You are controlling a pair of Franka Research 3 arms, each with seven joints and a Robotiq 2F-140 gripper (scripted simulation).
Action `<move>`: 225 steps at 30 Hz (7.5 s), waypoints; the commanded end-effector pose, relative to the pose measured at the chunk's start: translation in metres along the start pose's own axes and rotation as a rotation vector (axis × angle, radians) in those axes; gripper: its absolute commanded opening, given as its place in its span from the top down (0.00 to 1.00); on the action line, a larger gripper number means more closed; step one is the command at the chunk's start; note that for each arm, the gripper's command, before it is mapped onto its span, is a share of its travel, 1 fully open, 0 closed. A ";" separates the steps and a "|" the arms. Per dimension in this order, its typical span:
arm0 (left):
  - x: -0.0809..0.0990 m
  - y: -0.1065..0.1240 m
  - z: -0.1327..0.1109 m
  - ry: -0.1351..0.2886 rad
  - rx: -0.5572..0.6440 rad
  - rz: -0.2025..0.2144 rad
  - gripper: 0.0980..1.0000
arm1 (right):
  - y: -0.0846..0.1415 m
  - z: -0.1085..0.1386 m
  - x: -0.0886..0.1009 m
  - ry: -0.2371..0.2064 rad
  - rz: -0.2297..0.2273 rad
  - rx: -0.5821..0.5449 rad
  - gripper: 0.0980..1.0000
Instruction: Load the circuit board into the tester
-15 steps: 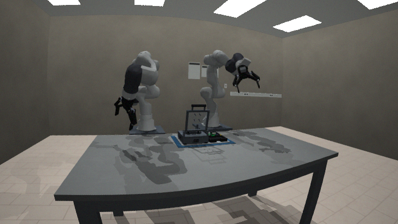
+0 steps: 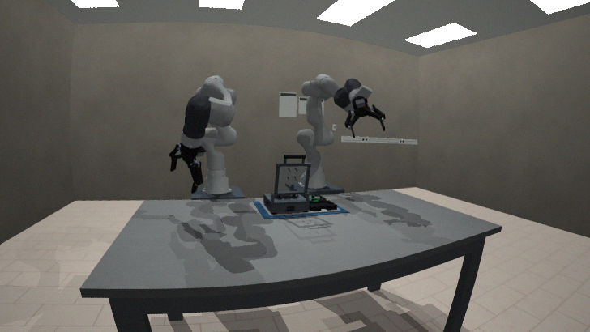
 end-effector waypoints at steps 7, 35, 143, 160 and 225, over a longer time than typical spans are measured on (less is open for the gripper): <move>0.001 -0.003 -0.002 -0.004 0.004 0.002 0.00 | 0.000 0.001 0.002 -0.003 -0.004 0.022 0.00; 0.056 -0.151 -0.111 -0.205 0.207 0.080 0.00 | -0.014 0.130 0.184 -0.319 -0.115 0.879 0.00; 0.361 -0.272 -0.451 -0.664 0.888 0.221 0.00 | 0.199 0.640 0.151 -0.870 0.052 2.204 0.00; 0.417 -0.255 -0.495 -0.720 1.013 0.233 0.00 | 0.199 0.640 0.151 -0.870 0.052 2.204 0.00; 0.548 -0.182 -0.579 -0.822 1.330 0.257 0.00 | 0.199 0.640 0.151 -0.870 0.052 2.204 0.42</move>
Point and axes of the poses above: on each arm, the point where the finger pads meet when closed, its own x axis back along the fingers, its own y axis across the jaws, z = x × y, the point moved 10 cm from there along x, back along the fingers, and after that the axes turned 1 degree about -x, right-handed, at the moved point
